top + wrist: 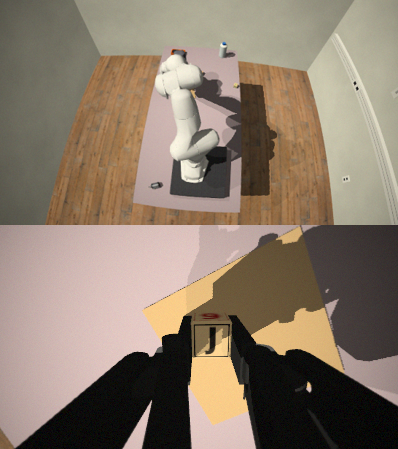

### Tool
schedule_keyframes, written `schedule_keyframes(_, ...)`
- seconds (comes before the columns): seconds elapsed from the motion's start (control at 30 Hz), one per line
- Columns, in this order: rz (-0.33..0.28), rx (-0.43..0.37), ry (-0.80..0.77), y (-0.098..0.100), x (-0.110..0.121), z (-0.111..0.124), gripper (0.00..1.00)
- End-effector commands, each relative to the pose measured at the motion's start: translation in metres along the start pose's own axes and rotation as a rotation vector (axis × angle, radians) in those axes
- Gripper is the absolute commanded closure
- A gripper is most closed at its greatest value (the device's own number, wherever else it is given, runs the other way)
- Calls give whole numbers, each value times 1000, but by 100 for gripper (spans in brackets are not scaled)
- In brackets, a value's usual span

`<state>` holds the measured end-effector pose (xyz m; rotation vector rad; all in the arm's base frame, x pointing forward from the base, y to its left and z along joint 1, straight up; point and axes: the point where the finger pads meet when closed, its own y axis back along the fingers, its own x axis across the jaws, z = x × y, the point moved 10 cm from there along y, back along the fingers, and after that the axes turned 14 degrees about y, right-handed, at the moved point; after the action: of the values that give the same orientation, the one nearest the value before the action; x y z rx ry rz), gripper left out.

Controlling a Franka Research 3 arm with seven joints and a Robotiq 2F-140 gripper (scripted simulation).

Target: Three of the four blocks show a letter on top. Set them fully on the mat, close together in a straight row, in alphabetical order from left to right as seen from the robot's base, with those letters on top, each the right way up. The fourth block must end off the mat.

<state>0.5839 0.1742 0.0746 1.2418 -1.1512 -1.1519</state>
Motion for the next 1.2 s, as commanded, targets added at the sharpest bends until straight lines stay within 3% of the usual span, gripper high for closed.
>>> schedule_keyframes(0.0,-1,3,3,0,0,-1,76)
schedule_keyframes(1.17,-1,3,3,4,0,-1,76)
